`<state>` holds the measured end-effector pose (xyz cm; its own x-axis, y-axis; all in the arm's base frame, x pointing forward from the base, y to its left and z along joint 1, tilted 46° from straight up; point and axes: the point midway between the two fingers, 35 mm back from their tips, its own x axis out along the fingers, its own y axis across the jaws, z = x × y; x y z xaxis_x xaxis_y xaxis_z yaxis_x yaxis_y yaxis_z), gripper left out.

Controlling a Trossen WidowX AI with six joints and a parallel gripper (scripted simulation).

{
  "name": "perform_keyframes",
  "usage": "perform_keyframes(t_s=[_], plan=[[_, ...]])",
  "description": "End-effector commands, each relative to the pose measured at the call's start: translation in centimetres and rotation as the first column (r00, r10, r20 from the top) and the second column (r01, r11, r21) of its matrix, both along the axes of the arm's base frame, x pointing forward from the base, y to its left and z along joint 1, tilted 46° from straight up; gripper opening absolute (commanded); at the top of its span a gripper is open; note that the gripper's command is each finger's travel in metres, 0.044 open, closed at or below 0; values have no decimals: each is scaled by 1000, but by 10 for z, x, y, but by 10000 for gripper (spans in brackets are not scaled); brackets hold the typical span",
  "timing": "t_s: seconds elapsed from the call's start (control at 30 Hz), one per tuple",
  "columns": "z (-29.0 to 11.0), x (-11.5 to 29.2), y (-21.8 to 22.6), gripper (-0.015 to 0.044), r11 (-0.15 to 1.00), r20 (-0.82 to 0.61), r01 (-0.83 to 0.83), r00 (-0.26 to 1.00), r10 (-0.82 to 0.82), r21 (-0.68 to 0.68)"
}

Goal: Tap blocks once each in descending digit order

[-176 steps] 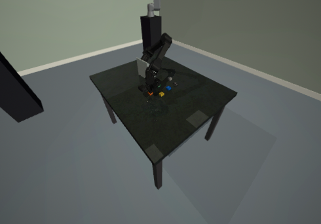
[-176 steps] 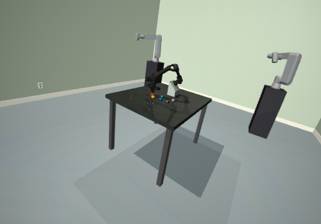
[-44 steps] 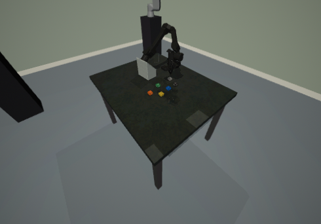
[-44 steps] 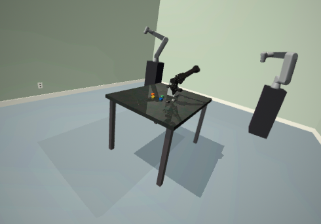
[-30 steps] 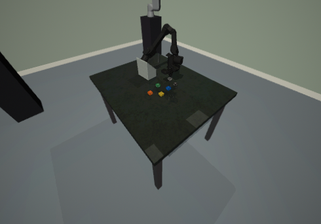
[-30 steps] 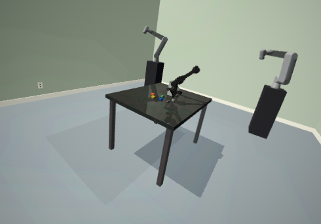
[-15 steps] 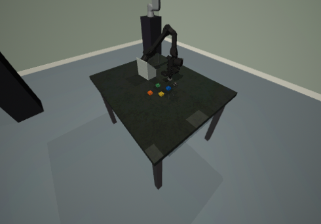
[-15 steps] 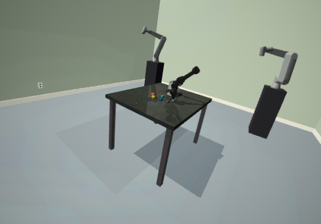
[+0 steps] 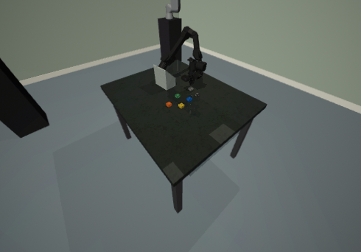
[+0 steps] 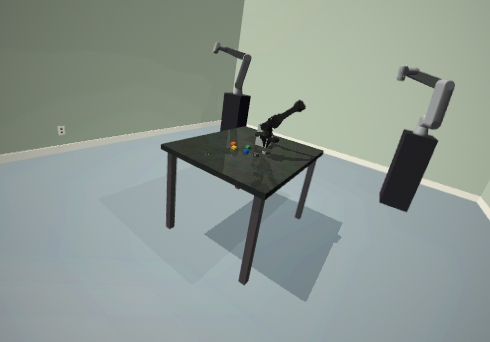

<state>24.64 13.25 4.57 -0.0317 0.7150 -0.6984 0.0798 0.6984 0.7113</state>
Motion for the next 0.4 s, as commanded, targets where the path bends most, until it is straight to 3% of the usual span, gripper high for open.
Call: perform_keyframes(t_s=[0.0, 0.1, 0.27, 0.37], plan=[[56, 10, -5, 178, 1000, 34, -4, 999, 3, 9], [92, 7, -9, 256, 1000, 34, -3, 999, 3, 9], [95, 7, -9, 387, 1000, 34, -3, 999, 3, 9], [95, 7, -9, 400, 1000, 34, -3, 999, 3, 9]])
